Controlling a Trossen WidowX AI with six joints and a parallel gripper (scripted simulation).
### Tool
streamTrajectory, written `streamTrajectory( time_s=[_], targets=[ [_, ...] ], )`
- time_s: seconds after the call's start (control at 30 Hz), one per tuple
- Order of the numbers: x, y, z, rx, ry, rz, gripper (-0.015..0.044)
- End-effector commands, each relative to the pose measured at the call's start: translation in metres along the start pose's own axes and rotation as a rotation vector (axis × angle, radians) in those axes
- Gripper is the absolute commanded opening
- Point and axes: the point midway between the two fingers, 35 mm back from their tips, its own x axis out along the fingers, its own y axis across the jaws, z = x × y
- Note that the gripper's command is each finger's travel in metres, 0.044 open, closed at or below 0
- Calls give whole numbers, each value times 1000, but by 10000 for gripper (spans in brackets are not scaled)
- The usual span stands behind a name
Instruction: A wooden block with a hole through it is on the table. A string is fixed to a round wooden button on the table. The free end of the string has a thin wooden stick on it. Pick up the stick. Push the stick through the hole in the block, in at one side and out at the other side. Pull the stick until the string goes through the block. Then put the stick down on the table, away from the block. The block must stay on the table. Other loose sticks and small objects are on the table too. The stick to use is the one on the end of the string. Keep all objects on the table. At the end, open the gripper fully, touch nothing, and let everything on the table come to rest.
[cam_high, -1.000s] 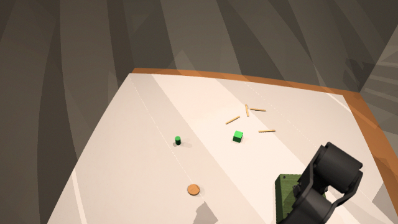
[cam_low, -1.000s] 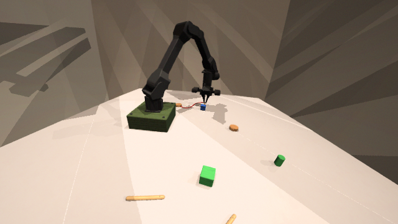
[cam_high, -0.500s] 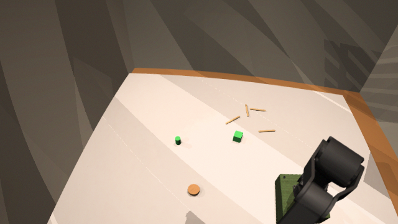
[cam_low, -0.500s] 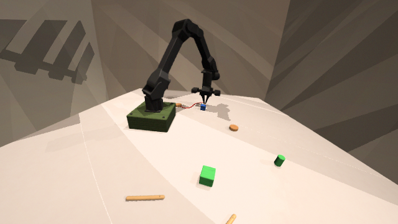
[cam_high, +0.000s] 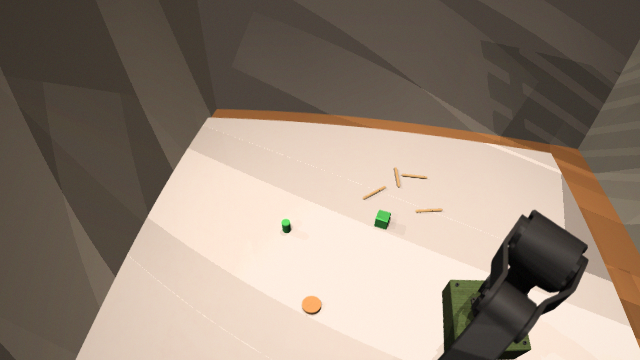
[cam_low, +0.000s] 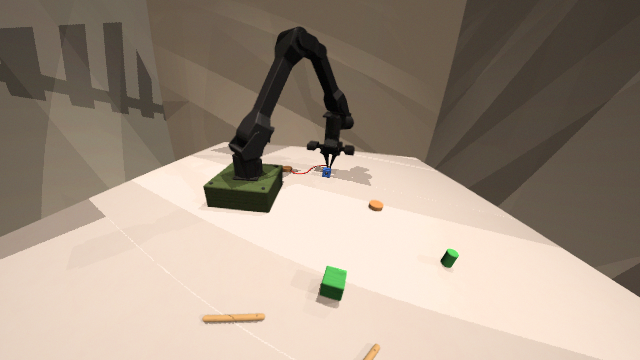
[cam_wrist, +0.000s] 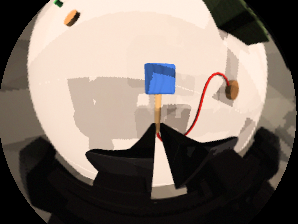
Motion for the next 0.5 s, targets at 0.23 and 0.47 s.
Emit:
streamTrajectory(
  time_s=[0.23, 0.47],
  targets=[
    [3, -1, 14, -3, -12, -3, 0],
    [3, -1, 20, -3, -13, -3, 0]
  ],
)
